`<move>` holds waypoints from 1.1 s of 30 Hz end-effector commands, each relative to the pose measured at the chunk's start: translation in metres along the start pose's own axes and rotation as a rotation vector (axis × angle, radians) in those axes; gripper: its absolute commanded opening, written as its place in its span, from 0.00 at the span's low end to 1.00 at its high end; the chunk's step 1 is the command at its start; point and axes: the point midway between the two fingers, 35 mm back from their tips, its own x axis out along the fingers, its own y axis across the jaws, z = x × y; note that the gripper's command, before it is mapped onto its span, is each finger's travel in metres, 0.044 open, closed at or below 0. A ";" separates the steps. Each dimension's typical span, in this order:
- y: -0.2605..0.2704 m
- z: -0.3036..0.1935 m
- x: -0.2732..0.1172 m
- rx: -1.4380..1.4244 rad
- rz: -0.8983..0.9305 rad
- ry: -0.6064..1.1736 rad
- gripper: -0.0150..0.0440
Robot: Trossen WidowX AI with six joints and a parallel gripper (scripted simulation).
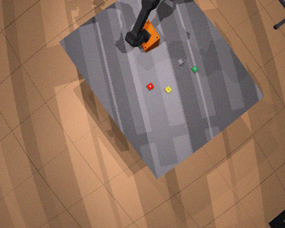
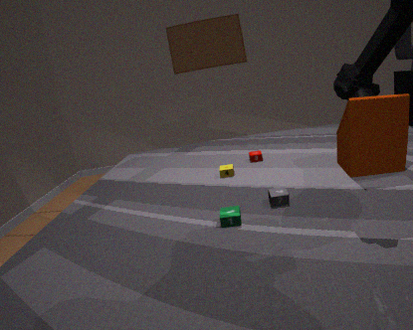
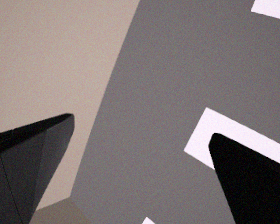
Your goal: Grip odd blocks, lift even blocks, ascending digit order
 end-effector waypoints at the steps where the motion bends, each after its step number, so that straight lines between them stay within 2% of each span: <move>1: -0.009 0.002 -0.002 -0.007 -0.020 0.001 0.93; 3: -0.072 0.016 -0.024 -0.037 -0.174 -0.011 0.93; 8: -0.117 0.026 -0.044 -0.041 -0.289 -0.033 0.93; 15: -0.214 0.041 -0.103 -0.040 -0.556 -0.067 0.93; 24: -0.314 0.040 -0.198 -0.023 -0.884 -0.073 0.93; 33: -0.389 0.017 -0.310 0.015 -1.209 -0.029 0.93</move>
